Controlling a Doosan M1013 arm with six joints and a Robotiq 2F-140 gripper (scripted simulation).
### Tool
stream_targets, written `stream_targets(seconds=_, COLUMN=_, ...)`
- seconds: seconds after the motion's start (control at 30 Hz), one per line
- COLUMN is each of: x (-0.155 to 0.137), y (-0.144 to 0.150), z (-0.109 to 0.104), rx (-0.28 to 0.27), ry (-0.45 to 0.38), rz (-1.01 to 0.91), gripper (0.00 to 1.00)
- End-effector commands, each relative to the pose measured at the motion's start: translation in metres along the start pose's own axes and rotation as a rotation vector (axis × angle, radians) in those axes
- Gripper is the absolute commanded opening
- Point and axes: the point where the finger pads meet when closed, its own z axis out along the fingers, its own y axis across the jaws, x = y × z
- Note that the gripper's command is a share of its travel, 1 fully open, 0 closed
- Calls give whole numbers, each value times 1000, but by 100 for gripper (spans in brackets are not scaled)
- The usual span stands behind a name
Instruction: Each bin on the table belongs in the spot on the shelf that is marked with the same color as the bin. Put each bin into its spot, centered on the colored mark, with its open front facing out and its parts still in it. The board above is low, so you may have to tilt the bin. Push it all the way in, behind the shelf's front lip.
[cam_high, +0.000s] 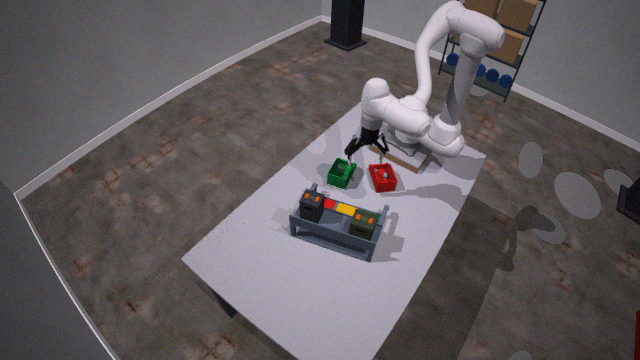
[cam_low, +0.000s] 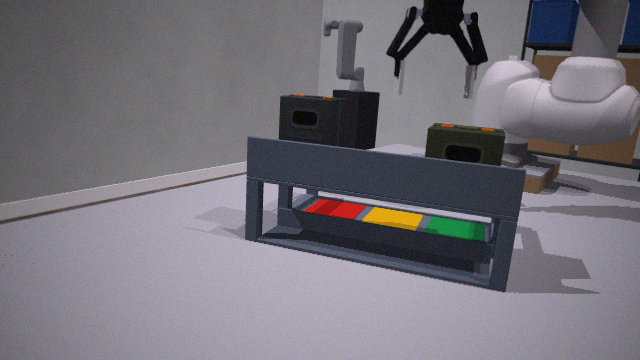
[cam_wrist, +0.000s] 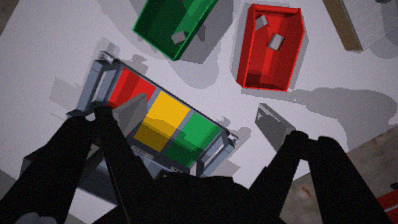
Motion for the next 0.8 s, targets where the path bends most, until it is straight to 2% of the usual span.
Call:
stream_targets(seconds=0.0, x=8, y=31, z=2, rx=2, ry=0, rz=1, gripper=100)
stream_targets(seconds=0.03, x=8, y=31, z=2, rx=2, ry=0, rz=1, gripper=100)
stream_targets(seconds=0.17, x=24, y=76, z=10, rx=2, ry=0, rz=1, gripper=100)
stream_targets(seconds=0.47, x=60, y=152, z=33, rx=2, ry=1, rz=1, gripper=100)
stream_targets(seconds=0.77, x=78, y=183, z=46, rx=2, ry=1, rz=1, gripper=100)
